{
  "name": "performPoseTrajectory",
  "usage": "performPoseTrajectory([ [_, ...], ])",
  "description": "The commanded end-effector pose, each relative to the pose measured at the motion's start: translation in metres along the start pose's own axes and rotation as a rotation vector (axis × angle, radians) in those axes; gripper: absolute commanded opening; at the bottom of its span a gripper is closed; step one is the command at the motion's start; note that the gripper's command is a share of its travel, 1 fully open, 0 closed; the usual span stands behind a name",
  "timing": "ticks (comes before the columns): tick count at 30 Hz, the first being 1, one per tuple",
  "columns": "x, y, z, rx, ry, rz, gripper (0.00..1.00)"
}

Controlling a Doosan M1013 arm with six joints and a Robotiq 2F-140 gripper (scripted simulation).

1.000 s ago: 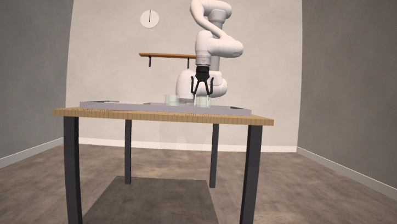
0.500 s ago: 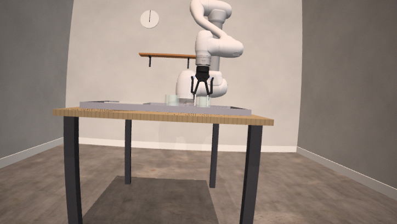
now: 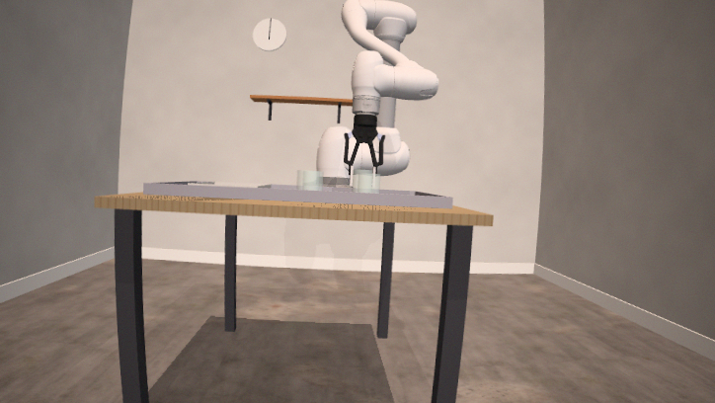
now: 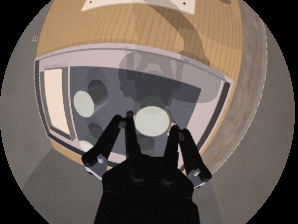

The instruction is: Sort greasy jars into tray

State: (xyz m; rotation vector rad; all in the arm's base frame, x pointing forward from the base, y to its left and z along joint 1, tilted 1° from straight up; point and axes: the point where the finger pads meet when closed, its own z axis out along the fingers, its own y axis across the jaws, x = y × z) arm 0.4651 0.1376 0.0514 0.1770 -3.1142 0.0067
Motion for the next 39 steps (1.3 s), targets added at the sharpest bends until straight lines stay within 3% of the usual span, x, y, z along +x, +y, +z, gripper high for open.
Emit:
performPoseTrajectory([
  [1, 0.000, 0.000, -0.006, 0.000, 0.000, 0.000, 0.00],
  [39, 0.000, 0.000, -0.090, 0.000, 0.000, 0.000, 0.00],
])
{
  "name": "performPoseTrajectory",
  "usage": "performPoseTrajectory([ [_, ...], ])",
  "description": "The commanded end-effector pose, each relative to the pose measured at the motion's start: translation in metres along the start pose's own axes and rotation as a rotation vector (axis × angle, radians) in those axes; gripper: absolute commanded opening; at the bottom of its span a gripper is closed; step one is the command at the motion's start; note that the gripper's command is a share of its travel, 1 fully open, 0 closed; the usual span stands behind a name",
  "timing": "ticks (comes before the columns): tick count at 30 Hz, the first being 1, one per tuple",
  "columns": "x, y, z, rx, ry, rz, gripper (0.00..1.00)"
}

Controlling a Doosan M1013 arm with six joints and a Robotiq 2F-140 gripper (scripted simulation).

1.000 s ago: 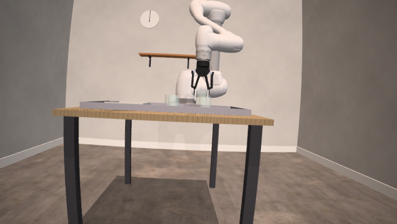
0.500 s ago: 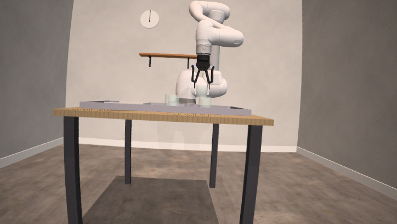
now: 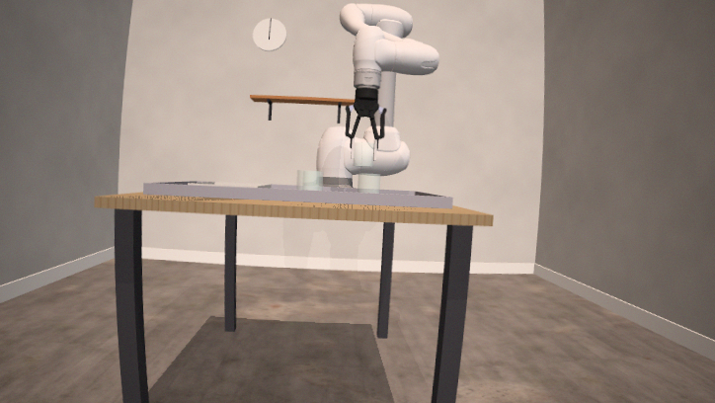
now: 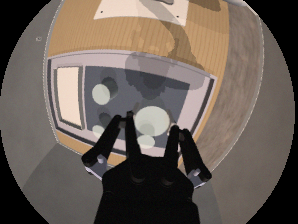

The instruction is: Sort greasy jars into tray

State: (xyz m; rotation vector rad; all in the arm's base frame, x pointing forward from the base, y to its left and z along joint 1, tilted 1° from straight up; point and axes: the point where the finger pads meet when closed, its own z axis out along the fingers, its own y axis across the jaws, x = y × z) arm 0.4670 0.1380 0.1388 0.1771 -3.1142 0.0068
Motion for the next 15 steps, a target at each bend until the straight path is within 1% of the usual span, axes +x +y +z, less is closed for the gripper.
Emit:
performPoseTrajectory([
  [1, 0.000, 0.000, -0.005, 0.000, 0.000, 0.000, 0.00],
  [13, 0.000, 0.000, -0.036, 0.000, 0.000, 0.000, 0.00],
  [15, -0.001, -0.003, -0.036, 0.000, 0.000, 0.000, 0.00],
])
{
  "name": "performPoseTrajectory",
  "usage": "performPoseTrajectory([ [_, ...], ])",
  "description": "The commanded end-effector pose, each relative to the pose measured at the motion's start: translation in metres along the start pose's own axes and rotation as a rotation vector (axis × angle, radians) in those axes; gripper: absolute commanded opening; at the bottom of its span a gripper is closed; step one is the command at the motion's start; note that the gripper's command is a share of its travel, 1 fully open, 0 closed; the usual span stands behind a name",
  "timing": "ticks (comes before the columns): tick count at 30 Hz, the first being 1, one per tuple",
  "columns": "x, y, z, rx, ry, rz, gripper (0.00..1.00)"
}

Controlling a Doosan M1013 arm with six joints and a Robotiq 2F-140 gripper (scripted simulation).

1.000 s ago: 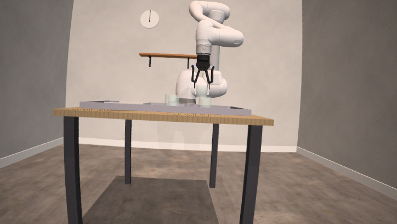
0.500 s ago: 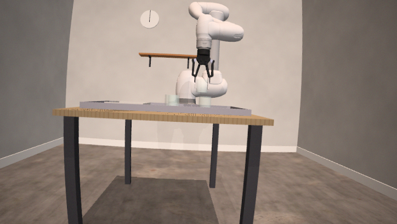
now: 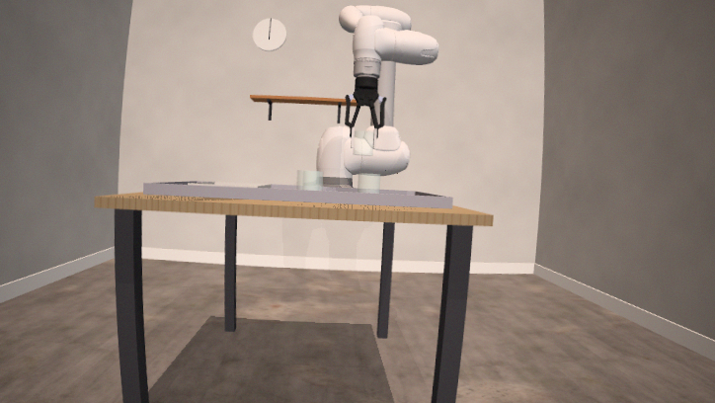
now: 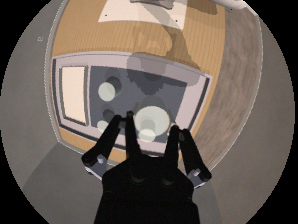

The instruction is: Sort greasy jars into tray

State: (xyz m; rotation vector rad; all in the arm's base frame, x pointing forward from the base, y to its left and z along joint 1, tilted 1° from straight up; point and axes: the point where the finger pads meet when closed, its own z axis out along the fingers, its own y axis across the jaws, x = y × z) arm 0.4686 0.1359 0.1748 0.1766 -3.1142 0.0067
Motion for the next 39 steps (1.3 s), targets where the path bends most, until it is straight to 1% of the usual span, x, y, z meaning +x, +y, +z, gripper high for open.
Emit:
performPoseTrajectory([
  [1, 0.000, -0.001, 0.000, 0.000, 0.000, 0.000, 0.00],
  [16, -0.009, -0.050, 0.000, 0.000, 0.000, 0.000, 0.00],
  [18, -0.009, -0.050, 0.000, 0.000, 0.000, 0.000, 0.00],
  [33, -0.018, -0.099, 0.000, 0.000, 0.000, 0.000, 0.00],
  [35, -0.018, -0.099, 0.000, 0.000, 0.000, 0.000, 0.00],
  [39, -0.020, -0.112, 0.000, 0.000, 0.000, 0.000, 0.00],
])
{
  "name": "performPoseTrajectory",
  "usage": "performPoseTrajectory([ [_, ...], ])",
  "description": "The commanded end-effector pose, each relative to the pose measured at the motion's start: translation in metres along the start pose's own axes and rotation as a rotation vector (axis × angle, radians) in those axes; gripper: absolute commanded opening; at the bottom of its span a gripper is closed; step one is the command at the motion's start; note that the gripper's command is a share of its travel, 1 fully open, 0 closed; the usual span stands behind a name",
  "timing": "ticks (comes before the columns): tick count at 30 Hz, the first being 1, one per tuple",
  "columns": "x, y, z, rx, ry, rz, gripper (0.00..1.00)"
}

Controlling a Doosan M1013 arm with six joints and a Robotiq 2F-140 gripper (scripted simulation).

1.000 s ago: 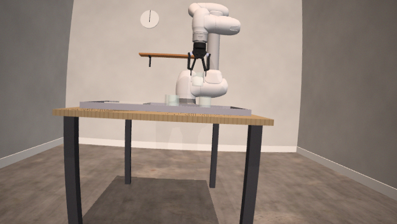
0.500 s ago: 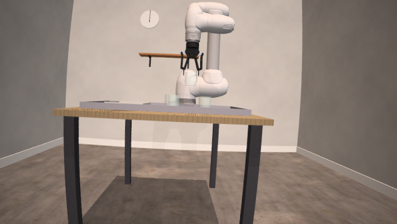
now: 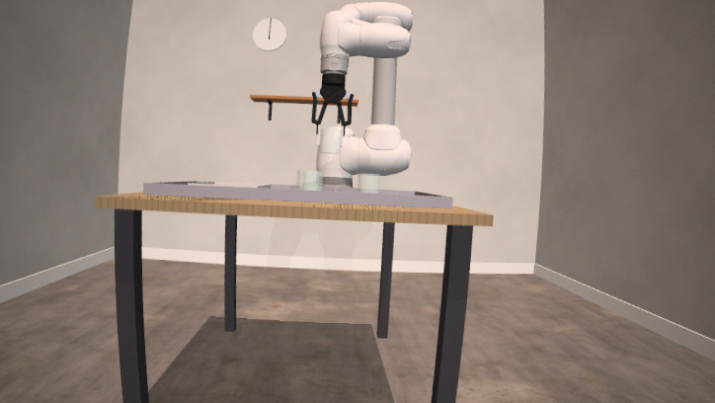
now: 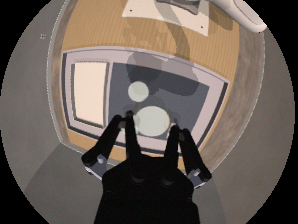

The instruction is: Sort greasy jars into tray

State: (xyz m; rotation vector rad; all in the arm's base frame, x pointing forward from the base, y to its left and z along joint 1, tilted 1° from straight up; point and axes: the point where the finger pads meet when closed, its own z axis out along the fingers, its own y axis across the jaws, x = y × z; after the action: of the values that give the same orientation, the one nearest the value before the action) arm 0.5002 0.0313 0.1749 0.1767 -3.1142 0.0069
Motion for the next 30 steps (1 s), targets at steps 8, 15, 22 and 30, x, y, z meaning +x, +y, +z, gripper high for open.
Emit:
performPoseTrajectory([
  [8, -0.006, -0.030, 0.000, 0.000, 0.000, 0.000, 0.00],
  [15, -0.008, -0.046, 0.000, 0.000, 0.000, 0.000, 0.00],
  [22, -0.013, -0.069, 0.000, 0.000, 0.000, 0.000, 0.00],
  [30, -0.016, -0.089, 0.000, 0.000, 0.000, 0.000, 0.00],
])
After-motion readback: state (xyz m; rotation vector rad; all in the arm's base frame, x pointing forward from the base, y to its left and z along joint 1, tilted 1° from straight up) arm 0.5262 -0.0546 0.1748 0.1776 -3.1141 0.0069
